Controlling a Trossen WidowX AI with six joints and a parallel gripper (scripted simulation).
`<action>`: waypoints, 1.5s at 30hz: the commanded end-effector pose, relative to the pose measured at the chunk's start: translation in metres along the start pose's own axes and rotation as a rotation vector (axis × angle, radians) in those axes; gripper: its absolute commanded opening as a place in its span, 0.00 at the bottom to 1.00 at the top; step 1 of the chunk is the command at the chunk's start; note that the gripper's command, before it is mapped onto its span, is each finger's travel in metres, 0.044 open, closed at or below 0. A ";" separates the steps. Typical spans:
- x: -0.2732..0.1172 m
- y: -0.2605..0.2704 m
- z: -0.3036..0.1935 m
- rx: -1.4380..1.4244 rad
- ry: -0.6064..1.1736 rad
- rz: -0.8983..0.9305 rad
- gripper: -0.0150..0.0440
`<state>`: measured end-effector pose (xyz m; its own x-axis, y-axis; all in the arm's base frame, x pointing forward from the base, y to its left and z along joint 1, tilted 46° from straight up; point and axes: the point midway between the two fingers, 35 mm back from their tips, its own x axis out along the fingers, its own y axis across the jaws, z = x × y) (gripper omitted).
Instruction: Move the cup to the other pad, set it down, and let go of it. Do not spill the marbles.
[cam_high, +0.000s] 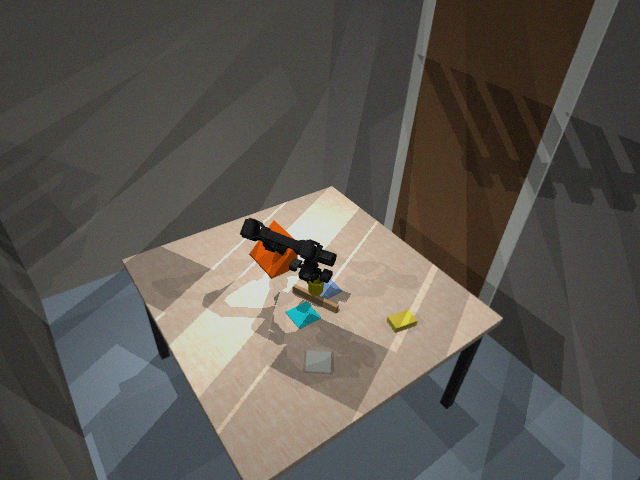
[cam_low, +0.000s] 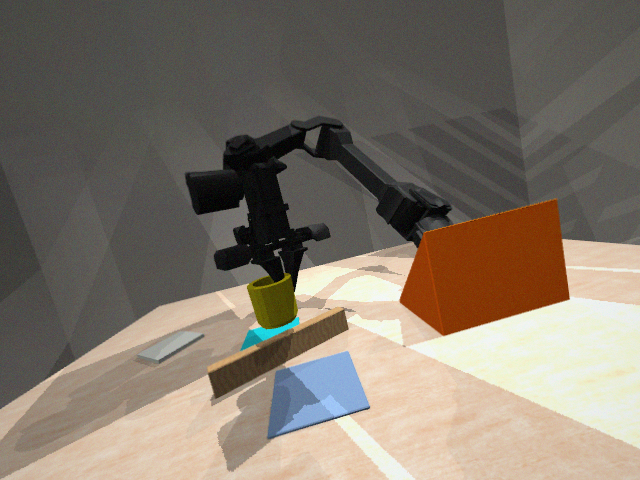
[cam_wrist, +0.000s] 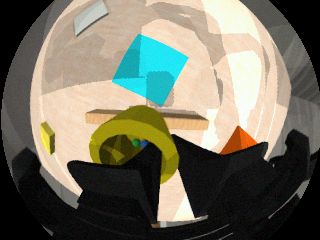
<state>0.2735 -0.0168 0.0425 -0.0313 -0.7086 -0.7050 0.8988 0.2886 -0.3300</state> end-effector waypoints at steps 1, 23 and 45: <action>-0.002 -0.002 0.014 -0.001 -0.004 0.004 0.25; -0.004 -0.011 0.078 0.000 -0.007 0.004 0.25; 0.010 -0.013 0.097 0.000 -0.008 0.004 0.25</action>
<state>0.3040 -0.0867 0.1045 -0.0239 -0.7101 -0.7037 0.9020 0.2882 -0.3215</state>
